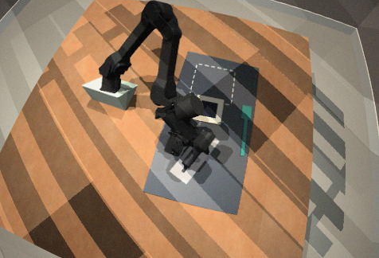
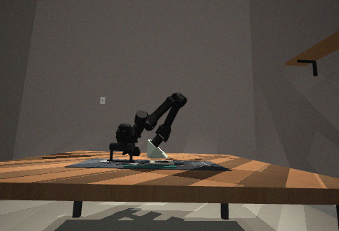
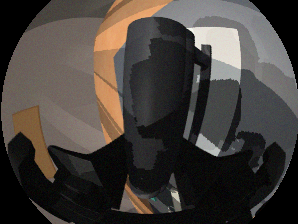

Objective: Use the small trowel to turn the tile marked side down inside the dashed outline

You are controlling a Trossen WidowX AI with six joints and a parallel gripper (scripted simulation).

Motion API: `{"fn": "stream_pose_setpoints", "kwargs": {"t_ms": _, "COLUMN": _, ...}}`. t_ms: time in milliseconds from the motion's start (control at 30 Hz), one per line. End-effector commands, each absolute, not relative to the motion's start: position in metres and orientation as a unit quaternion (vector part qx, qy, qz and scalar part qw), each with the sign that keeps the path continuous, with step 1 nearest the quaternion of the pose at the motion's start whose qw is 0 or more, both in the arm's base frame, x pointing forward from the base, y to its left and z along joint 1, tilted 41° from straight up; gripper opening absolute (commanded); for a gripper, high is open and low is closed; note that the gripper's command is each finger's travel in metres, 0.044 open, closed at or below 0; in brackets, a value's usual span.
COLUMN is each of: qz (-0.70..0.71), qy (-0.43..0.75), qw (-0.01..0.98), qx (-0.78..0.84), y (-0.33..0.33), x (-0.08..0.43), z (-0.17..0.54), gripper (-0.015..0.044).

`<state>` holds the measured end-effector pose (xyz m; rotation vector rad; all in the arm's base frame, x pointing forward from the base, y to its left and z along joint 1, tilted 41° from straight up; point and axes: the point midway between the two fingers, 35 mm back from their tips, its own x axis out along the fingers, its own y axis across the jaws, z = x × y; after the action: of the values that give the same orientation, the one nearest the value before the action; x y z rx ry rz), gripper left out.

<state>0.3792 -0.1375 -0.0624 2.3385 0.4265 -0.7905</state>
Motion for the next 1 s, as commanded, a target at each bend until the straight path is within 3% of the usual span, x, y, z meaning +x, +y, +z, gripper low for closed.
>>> {"fn": "stream_pose_setpoints", "kwargs": {"t_ms": 0, "qz": -0.3, "qy": 0.161, "qw": 0.313, "qx": 0.887, "y": -0.138, "x": 0.38, "z": -0.063, "gripper": 0.0089}}
{"fn": "stream_pose_setpoints", "kwargs": {"t_ms": 433, "qz": -0.3, "qy": 0.161, "qw": 0.313, "qx": 0.887, "y": -0.138, "x": 0.38, "z": -0.063, "gripper": 0.0002}}
{"fn": "stream_pose_setpoints", "kwargs": {"t_ms": 967, "qz": -0.3, "qy": 0.161, "qw": 0.314, "qx": 0.886, "y": -0.177, "x": 0.372, "z": -0.017, "gripper": 0.0}}
